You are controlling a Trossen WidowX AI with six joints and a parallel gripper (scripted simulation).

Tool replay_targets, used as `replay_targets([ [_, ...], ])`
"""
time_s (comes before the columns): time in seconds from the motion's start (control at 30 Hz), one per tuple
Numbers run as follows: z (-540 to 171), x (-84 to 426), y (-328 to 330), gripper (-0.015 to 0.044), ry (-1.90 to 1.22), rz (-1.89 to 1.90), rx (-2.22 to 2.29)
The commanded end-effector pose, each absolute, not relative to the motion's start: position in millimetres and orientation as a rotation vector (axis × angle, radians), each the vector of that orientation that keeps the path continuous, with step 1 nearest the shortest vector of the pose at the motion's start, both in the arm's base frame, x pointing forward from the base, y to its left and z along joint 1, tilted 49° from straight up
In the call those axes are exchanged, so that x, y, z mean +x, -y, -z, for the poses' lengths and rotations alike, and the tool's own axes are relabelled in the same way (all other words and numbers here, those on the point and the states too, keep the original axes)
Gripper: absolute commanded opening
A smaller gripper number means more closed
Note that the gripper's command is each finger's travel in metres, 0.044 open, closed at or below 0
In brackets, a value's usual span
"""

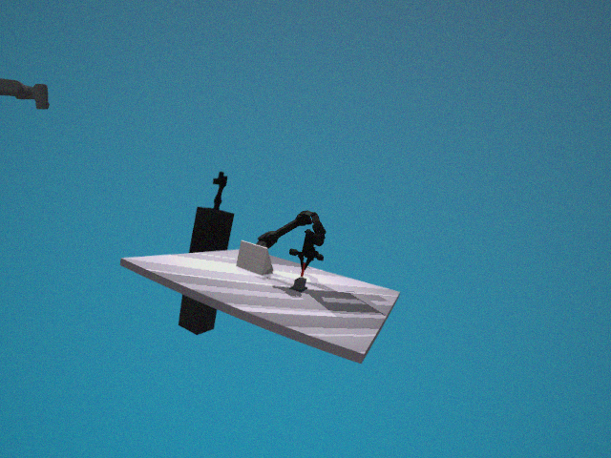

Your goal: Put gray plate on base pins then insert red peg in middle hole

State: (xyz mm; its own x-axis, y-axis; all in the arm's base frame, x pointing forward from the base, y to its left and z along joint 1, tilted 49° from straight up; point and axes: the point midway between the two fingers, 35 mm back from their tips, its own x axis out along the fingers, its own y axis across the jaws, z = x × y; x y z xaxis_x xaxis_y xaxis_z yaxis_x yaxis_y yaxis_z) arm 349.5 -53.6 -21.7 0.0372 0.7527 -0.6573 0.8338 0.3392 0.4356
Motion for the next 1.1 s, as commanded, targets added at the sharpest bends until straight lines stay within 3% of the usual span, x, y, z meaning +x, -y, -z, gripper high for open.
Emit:
replay_targets([
  [0.0, 22.6, 349.6, 55.0, 0.0000, -1.721, 0.115, 1.424],
  [1.07, 21.3, 351.0, 53.9, 0.0000, -1.721, 0.115, 1.424],
])
